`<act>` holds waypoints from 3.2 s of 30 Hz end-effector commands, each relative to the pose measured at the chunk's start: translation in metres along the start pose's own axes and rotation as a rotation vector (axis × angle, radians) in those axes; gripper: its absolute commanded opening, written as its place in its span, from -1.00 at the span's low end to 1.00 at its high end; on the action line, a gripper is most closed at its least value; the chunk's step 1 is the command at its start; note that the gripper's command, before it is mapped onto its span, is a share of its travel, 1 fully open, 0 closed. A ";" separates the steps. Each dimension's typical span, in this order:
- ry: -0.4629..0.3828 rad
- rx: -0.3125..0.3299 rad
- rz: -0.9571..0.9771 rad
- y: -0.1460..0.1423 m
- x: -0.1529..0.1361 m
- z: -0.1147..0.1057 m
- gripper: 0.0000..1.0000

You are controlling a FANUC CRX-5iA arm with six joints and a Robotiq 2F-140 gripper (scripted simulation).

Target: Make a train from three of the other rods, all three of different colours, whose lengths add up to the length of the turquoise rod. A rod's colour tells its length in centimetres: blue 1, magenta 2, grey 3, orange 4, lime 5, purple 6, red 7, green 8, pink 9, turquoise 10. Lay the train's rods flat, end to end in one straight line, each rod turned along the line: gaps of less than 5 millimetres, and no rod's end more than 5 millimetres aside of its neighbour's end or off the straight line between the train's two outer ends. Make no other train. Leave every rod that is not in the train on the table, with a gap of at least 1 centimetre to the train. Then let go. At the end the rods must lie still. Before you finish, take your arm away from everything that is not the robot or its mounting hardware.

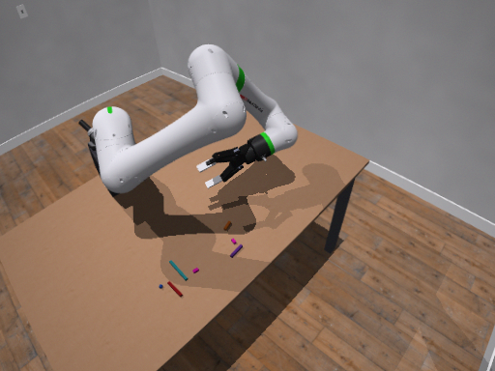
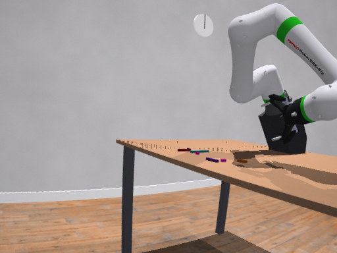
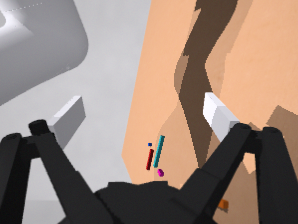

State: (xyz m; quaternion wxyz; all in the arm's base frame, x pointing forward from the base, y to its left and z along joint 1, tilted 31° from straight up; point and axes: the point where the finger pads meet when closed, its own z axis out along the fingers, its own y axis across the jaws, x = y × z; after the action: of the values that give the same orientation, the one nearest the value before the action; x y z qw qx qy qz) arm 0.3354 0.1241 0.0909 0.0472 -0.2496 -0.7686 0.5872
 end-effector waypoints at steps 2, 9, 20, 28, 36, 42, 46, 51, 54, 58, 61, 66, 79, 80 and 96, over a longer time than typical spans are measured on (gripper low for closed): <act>0.061 -0.020 0.082 -0.004 -0.009 0.008 1.00; 0.221 -0.077 0.293 -0.013 -0.032 0.027 1.00; 0.437 -0.156 0.580 -0.024 -0.065 0.054 1.00; 0.603 -0.216 0.801 -0.032 -0.090 0.074 1.00; 0.760 -0.272 1.008 -0.041 -0.113 0.093 1.00; 0.887 -0.318 1.176 -0.047 -0.133 0.108 1.00; 0.950 -0.341 1.260 -0.050 -0.142 0.116 1.00; 1.064 -0.383 1.411 -0.056 -0.159 0.130 1.00; 1.127 -0.405 1.494 -0.059 -0.169 0.138 1.00; 1.210 -0.436 1.605 -0.064 -0.182 0.148 1.00; 1.273 -0.458 1.688 -0.067 -0.191 0.156 1.00; 1.370 -0.493 1.815 -0.073 -0.206 0.167 1.00; 1.633 -0.588 2.161 -0.087 -0.246 0.200 1.00; 1.633 -0.588 2.161 -0.087 -0.246 0.200 1.00; 1.836 -0.662 2.415 -0.098 -0.275 0.223 1.00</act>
State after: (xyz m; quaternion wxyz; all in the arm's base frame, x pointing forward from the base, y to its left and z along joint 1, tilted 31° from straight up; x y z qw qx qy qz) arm 0.4608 -0.2100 0.1737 -0.0493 -0.9613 0.0775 -0.2598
